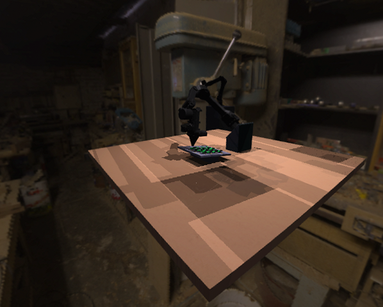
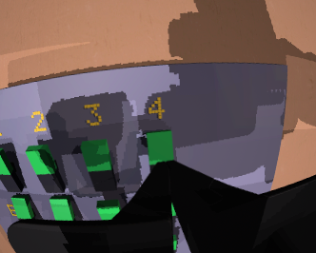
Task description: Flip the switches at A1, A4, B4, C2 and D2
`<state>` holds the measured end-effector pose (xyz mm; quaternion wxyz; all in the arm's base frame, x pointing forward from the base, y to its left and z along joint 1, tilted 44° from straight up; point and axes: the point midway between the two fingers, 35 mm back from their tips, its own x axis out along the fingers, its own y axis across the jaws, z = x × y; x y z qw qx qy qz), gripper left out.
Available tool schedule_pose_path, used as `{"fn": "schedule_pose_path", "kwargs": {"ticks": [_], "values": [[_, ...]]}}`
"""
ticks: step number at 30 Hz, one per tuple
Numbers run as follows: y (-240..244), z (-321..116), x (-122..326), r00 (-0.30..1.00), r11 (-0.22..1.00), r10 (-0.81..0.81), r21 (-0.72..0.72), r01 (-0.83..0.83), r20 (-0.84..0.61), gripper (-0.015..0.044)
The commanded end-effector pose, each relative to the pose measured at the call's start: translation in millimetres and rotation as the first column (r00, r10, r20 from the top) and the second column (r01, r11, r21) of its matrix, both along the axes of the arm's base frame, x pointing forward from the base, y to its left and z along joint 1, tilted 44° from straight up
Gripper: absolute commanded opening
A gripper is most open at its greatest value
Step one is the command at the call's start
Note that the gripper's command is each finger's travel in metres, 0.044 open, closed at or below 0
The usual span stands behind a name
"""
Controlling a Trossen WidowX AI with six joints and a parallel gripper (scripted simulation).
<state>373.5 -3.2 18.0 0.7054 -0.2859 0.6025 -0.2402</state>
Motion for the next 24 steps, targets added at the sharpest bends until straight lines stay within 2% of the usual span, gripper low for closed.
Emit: {"fn": "schedule_pose_path", "kwargs": {"ticks": [1,6,12,15,18,24], "values": [[35,34,-6,0.999,1.000,0.030,0.007,-0.030,0.035,0.0000],[37,36,-8,0.999,0.999,0.031,0.007,-0.031,0.036,0.0000],[32,30,-46,0.999,0.999,0.031,0.006,-0.031,0.034,0.0000],[30,28,-45,0.999,1.000,0.029,0.006,-0.030,0.033,0.0000],[10,8,-38,1.000,1.000,0.014,0.006,-0.014,0.018,0.0000],[7,5,-38,1.000,1.000,0.013,0.005,-0.013,0.016,0.0000]]}}
